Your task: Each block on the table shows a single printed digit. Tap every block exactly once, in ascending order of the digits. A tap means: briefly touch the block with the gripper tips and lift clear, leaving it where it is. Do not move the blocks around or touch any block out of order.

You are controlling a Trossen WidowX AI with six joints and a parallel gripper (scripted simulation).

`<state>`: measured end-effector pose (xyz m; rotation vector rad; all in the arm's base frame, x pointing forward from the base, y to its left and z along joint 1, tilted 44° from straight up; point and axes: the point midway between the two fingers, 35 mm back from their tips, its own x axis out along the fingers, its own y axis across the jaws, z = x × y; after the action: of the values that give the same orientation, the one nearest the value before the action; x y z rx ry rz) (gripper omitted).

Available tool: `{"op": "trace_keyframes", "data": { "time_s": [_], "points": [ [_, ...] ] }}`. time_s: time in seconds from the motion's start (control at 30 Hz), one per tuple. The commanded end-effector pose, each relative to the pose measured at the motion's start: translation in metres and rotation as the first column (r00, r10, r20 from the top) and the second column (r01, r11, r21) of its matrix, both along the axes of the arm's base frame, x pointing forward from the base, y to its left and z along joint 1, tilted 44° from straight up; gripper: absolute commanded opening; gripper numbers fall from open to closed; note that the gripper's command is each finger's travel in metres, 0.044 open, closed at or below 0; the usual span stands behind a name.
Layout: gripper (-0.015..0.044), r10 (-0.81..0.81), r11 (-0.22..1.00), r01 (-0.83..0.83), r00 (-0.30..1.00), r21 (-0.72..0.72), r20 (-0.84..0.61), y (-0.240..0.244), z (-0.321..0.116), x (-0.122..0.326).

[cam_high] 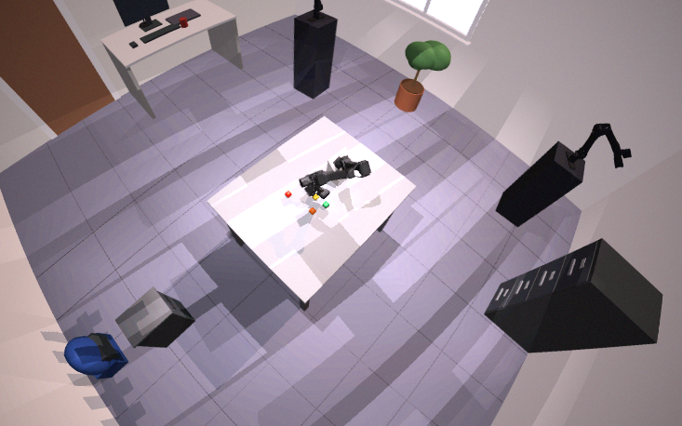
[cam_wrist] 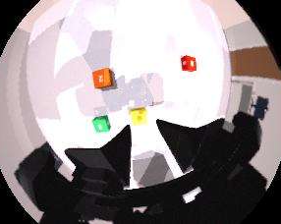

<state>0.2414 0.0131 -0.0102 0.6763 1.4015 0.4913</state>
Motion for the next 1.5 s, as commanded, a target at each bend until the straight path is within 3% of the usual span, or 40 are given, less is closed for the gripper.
{"op": "trace_keyframes", "data": {
  "time_s": [0.0, 1.13, 1.47],
  "points": [
    [0.0032, -0.008, 1.000, 0.008, 1.000, 0.008, -0.004, 0.008, -0.008, 0.000],
    [0.0020, -0.008, 1.000, 0.008, 1.000, 0.009, -0.004, 0.029, -0.029, 0.003],
    [0.0020, -0.008, 1.000, 0.008, 1.000, 0.008, -0.004, 0.008, -0.008, 0.000]
  ]
}}
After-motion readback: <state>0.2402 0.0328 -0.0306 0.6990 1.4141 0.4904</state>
